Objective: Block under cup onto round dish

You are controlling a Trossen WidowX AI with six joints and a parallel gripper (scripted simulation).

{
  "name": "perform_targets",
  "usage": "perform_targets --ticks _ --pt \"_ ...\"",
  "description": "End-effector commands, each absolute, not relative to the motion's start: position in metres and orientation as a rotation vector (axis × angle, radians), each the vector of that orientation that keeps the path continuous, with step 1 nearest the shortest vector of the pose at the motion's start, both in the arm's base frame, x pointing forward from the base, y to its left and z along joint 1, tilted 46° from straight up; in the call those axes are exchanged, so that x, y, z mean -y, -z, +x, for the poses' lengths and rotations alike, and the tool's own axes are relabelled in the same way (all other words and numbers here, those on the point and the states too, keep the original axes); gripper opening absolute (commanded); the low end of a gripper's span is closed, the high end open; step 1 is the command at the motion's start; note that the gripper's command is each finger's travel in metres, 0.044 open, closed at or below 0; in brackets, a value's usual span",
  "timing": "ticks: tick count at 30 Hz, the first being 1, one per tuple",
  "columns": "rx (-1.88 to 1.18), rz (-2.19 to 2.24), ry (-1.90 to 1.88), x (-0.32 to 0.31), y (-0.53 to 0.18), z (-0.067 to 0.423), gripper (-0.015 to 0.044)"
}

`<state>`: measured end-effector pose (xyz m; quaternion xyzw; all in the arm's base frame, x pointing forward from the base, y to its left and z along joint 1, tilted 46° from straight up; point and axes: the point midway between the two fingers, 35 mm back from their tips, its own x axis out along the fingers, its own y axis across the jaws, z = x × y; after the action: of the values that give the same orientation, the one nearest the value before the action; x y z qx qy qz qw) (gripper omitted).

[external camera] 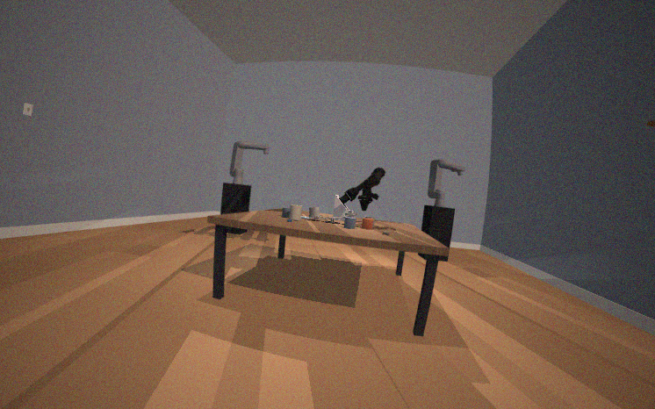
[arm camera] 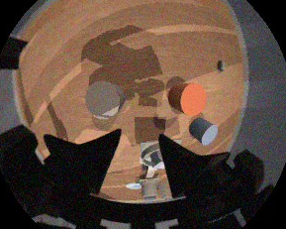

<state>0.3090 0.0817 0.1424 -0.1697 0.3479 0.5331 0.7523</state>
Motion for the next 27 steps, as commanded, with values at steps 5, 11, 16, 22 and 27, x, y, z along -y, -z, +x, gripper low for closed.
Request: perform_targets --ticks 5,11,16,22,27 --pt "-0.889 -0.162 -1.096 0.002 -0.100 0.332 0.0260" --pt "-0.890 -0.157 -1.095 0.000 -0.096 0.333 0.0260" --pt "-0.890 -0.157 -1.095 -0.007 -0.089 0.335 0.0260" --pt "-0.890 -0.157 -1.095 -0.011 -0.085 0.336 0.0260" --pt "-0.890 -0.157 -1.095 -0.016 -0.079 0.337 0.0260"
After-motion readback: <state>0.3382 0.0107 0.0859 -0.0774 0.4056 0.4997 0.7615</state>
